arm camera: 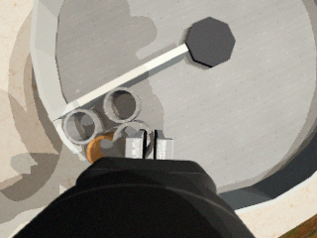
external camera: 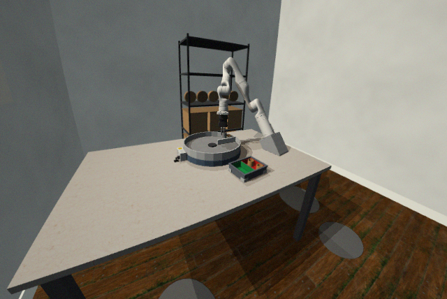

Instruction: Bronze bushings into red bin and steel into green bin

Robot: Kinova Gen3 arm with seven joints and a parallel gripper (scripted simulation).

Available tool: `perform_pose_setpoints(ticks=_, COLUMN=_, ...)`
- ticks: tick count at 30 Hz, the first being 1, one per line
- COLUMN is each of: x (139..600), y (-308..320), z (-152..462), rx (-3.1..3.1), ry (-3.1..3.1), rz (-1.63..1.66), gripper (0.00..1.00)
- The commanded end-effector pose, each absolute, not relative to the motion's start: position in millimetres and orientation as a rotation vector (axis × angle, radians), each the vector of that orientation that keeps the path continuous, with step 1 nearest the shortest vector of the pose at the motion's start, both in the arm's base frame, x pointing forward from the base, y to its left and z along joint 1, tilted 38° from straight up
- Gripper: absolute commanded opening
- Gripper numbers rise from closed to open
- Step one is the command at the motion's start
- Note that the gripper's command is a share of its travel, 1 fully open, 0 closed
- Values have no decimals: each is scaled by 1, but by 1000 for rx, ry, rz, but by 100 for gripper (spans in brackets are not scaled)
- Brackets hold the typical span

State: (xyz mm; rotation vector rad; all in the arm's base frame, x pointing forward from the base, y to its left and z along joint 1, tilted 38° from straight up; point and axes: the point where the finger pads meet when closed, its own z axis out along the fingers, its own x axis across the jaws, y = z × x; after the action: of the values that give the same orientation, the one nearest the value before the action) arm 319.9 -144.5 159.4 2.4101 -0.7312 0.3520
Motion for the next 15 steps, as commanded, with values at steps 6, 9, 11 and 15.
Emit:
perform_pose_setpoints(ticks=6, x=320, y=-140, z=162, rx=2415, ry=-722, rz=351, gripper=0)
perform_pose_setpoints(ticks=9, x=320, y=-140, z=162, rx=2415, ry=-722, rz=351, gripper=0)
perform_pose_setpoints(ticks=11, x=321, y=-142, z=162, rx=2412, ry=-728, rz=355, gripper=0)
perform_pose_setpoints(ticks=15, x=320, y=-140, z=164, rx=2413, ry=-725, rz=353, gripper=0)
